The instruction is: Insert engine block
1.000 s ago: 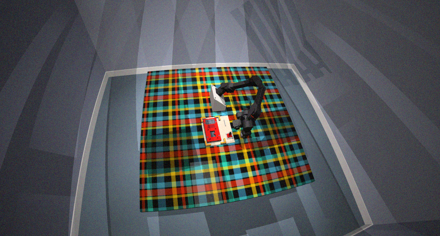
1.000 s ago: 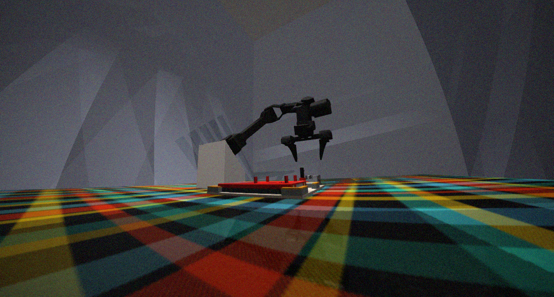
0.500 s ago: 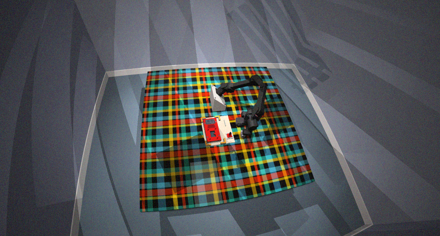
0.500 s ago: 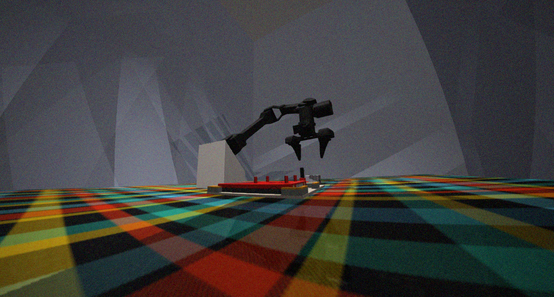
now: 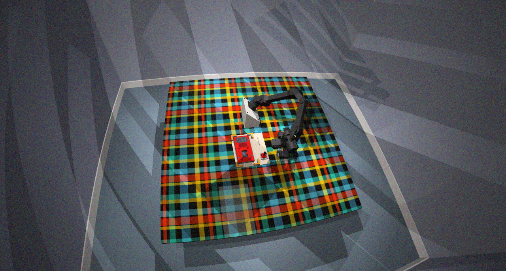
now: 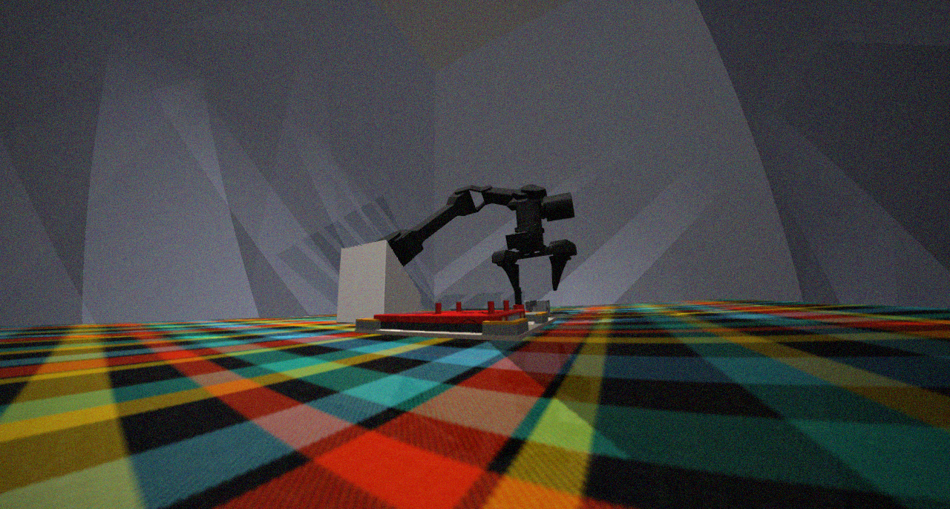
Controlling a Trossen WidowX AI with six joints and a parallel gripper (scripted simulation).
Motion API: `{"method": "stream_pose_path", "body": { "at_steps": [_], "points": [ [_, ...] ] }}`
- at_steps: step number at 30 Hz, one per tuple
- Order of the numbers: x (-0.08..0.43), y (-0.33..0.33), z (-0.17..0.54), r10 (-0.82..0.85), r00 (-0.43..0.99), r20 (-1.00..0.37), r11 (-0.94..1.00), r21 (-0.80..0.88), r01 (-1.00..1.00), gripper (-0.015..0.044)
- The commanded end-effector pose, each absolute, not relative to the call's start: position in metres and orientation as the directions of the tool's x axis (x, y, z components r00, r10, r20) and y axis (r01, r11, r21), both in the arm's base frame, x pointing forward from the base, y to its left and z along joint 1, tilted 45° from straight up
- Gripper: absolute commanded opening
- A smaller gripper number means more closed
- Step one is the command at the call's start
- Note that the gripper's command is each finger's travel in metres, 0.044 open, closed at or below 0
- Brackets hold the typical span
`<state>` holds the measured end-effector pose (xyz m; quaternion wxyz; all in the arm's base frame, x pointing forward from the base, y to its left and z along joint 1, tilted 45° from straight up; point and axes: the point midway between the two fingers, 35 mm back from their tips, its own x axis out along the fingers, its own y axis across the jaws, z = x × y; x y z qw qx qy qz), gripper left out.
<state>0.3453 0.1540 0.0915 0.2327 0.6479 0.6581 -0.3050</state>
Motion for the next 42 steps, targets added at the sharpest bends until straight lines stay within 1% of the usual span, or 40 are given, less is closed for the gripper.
{"method": "stream_pose_path", "body": {
  "at_steps": [1, 25, 33, 40, 42],
  "points": [
    [0.345, 0.158, 0.087, 0.711, -0.052, -0.701, -0.029, -0.102, 0.994, 0.044],
    [0.343, 0.184, 0.062, 0.712, -0.052, -0.7, -0.029, -0.103, 0.994, 0.044],
    [0.343, 0.184, 0.062, 0.712, -0.052, -0.7, -0.029, -0.103, 0.994, 0.023],
    [0.343, 0.184, 0.062, 0.712, -0.052, -0.7, -0.029, -0.103, 0.994, 0.0183],
    [0.343, 0.184, 0.062, 0.712, -0.052, -0.7, -0.028, -0.103, 0.994, 0.0131]
  ]
}}
